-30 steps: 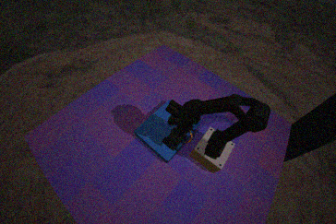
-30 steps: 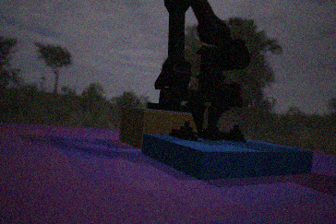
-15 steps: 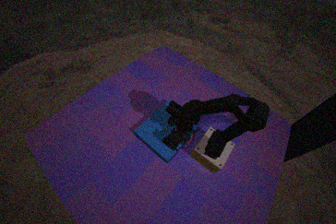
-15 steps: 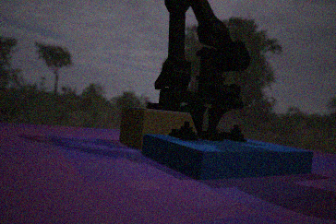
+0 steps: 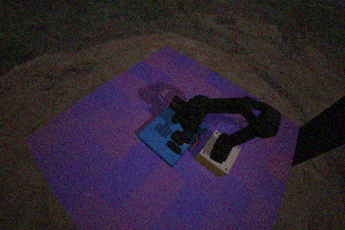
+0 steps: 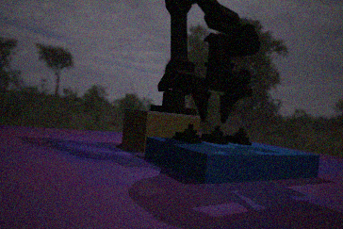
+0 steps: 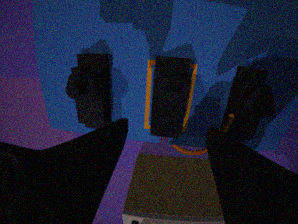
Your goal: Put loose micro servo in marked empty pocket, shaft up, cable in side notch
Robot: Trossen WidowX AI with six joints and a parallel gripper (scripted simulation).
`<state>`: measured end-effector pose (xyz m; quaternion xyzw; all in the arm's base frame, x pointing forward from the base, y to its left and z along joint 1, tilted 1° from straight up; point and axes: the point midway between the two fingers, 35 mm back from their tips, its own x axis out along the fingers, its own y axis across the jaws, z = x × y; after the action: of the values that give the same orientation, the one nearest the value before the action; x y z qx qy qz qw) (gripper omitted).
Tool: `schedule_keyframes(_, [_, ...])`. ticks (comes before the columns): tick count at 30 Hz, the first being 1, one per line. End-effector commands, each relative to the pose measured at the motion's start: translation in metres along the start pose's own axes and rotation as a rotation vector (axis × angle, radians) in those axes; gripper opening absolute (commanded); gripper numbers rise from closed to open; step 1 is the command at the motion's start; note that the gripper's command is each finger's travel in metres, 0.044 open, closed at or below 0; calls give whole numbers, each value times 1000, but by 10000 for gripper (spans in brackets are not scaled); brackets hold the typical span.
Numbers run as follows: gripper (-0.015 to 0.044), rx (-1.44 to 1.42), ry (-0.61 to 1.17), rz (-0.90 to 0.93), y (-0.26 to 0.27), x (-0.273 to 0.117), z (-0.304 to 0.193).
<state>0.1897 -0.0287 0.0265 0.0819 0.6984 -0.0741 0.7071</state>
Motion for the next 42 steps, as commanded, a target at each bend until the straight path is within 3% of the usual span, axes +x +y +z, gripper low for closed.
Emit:
schedule_keyframes(1, [371, -2, -12, 0, 0, -18, 28])
schedule_keyframes(4, [440, 0, -13, 0, 0, -34, 54])
schedule_keyframes(10, [440, 1, -13, -1, -1, -61, 98])
schedule_keyframes(14, [440, 1, -14, -1, -1, -65, 99])
schedule_keyframes(20, [440, 5, -26, 1, 0, -109, 89])
schedule_keyframes(42, [440, 5, -26, 1, 0, -109, 89])
